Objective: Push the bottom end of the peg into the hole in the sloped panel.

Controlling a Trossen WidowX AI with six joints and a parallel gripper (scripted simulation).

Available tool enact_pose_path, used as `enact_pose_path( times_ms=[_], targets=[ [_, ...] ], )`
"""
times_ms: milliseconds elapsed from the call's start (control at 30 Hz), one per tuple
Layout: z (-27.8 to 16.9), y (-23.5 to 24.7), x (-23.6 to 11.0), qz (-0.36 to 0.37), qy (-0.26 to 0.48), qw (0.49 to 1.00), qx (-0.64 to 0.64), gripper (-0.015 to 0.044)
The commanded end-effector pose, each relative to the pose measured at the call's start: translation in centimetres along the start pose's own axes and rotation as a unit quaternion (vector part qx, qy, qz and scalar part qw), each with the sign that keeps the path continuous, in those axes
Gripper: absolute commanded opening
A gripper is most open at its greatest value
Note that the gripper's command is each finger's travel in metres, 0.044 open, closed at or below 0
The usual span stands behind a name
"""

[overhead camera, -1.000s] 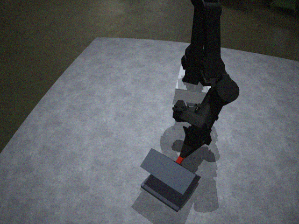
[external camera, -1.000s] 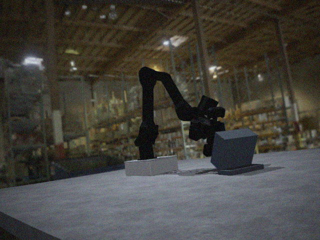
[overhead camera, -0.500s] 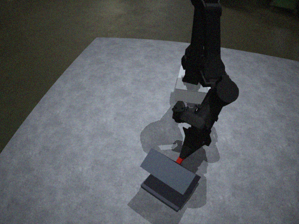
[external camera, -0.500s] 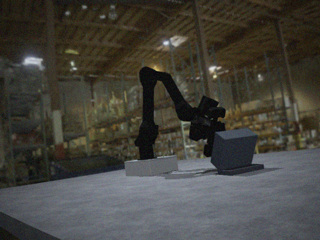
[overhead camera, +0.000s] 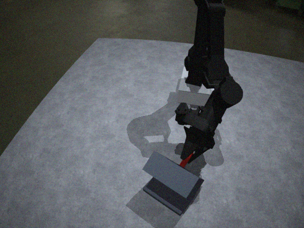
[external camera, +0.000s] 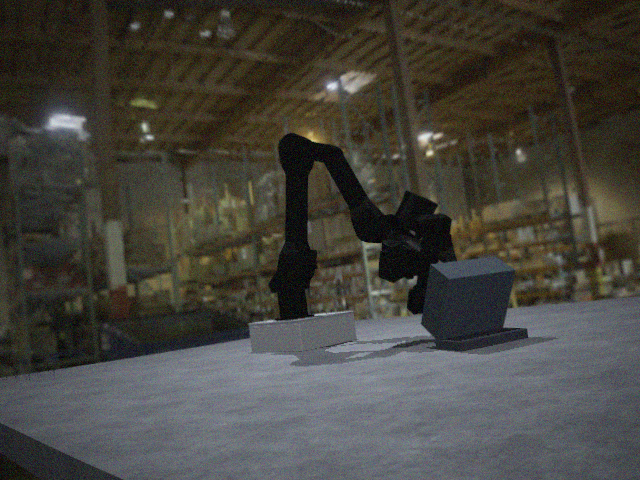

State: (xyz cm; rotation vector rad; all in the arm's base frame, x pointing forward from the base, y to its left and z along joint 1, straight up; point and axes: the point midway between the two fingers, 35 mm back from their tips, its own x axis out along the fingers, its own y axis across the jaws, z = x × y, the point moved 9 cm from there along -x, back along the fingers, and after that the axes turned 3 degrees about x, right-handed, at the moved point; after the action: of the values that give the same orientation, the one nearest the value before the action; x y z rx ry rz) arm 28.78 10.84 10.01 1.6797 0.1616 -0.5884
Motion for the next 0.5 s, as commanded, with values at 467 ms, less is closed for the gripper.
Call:
enact_pose_path(
  times_ms=[467],
  targets=[
    [-0.3, 0.1, -1.7, -0.004, 0.000, 1.000, -0.001, 0.0440]
  ],
)
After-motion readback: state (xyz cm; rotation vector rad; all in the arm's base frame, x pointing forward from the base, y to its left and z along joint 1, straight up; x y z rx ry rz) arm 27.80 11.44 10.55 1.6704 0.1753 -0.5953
